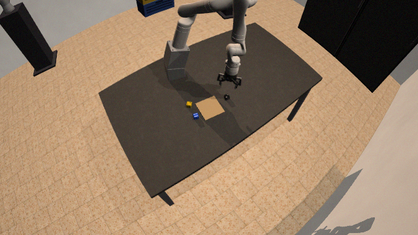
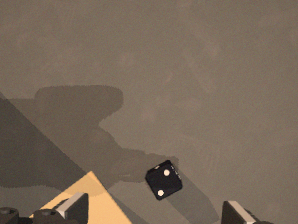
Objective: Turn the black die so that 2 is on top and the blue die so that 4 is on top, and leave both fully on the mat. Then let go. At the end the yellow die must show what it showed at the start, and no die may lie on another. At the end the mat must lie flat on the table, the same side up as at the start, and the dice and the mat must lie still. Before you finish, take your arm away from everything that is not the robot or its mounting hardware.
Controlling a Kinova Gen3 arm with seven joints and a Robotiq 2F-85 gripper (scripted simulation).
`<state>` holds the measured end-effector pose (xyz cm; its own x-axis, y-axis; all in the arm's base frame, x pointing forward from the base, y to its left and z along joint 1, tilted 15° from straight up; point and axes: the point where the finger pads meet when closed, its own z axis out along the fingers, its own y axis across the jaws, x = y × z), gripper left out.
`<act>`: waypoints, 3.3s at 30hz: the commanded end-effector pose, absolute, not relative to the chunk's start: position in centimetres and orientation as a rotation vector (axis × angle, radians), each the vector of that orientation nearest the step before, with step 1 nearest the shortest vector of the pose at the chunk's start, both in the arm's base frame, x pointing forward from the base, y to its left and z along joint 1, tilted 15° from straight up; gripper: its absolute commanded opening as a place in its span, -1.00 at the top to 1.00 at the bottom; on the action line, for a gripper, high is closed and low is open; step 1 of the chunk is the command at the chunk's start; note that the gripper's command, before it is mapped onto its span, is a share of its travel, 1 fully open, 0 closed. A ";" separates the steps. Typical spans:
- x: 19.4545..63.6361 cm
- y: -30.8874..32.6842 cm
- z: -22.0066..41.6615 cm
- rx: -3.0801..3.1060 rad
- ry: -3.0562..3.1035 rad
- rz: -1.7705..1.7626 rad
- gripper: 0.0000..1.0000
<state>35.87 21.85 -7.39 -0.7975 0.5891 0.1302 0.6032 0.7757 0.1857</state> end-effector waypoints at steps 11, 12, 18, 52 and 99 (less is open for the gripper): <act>36.0 21.3 -8.2 0.023 -3.134 -0.346 -1.00; 36.0 21.3 -8.2 0.131 -3.140 -0.346 -1.00; 36.2 21.4 -8.6 0.765 -3.099 -0.343 -1.00; 36.5 22.4 -9.2 2.249 -2.448 -0.296 -1.00; 36.5 22.5 -9.2 2.253 -2.445 -0.296 0.07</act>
